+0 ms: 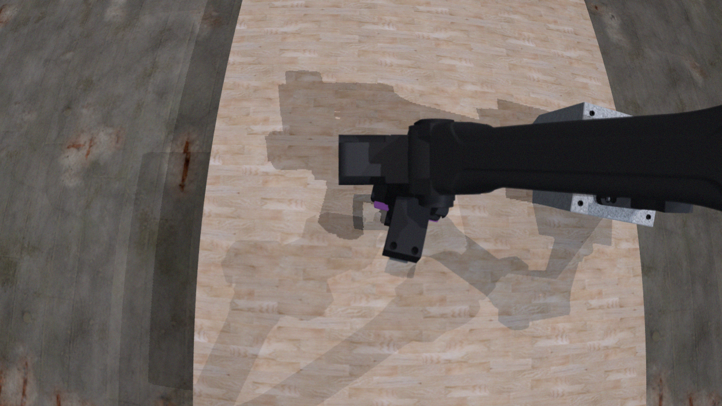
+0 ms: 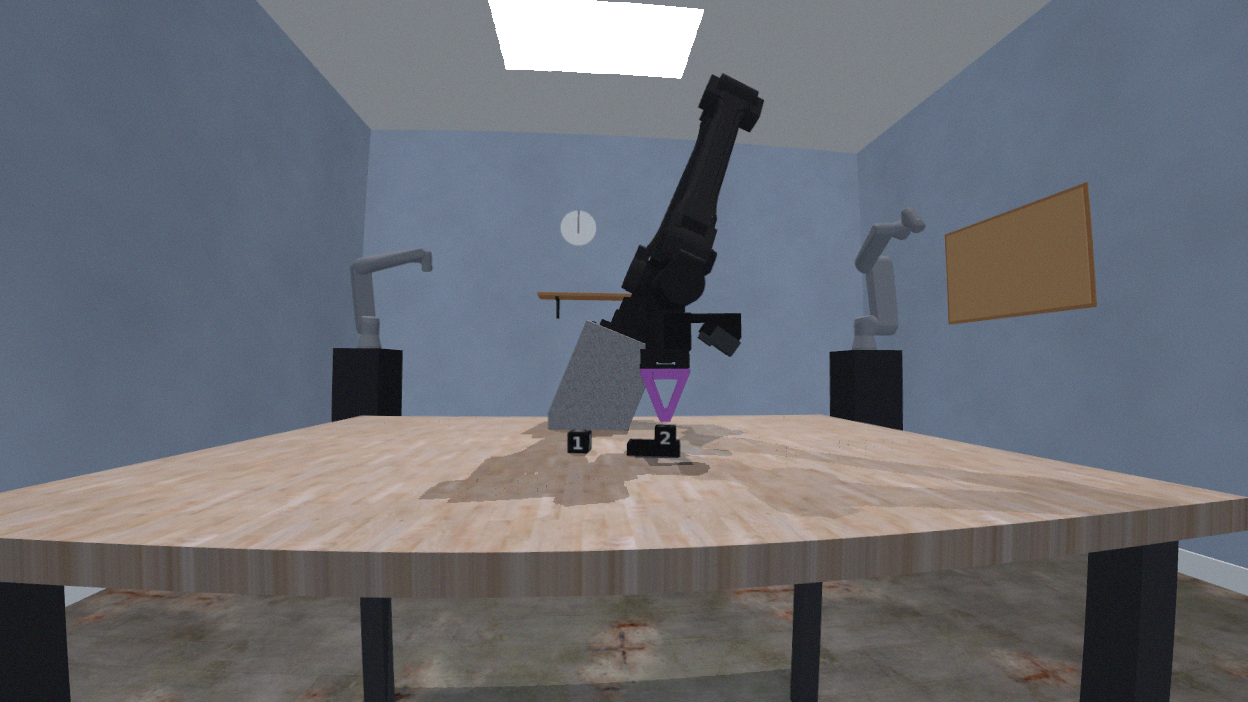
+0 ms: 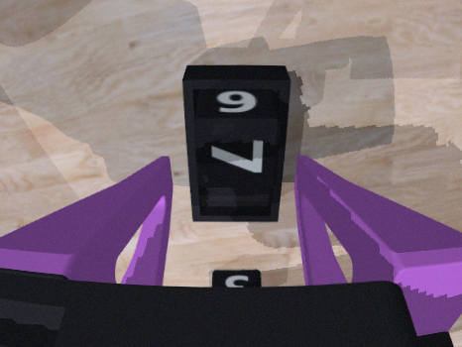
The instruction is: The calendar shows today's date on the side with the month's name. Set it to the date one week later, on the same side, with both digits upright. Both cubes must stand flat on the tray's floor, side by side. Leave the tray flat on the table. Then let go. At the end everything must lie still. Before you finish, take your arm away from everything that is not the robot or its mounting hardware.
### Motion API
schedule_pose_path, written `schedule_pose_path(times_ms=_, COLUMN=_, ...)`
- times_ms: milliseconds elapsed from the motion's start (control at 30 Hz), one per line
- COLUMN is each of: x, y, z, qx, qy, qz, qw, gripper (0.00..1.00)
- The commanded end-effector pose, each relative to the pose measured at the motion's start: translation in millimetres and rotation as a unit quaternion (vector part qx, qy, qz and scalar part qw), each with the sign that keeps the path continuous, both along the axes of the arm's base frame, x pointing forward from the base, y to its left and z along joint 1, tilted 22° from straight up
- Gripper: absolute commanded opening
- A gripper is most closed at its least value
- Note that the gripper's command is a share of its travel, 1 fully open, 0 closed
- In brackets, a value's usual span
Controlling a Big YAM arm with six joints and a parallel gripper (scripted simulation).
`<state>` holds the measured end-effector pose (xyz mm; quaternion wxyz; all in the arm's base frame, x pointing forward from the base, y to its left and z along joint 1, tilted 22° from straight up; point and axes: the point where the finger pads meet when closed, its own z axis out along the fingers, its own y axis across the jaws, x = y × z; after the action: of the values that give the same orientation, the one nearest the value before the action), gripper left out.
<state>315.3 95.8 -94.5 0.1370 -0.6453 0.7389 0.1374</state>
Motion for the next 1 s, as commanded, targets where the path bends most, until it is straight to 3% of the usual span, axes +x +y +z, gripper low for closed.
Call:
schedule_pose_path(times_ms=0, x=6.9, y=2.5, z=3.8, qx=0.000, qy=-0.005, qz=-0.004, qw=1.000, gripper=0.45)
schedule_pose_path(times_ms=967, x=14.3, y=4.2, z=4.1, qx=0.001, qy=-0.008, qz=-0.003, qw=1.000, gripper=0.45)
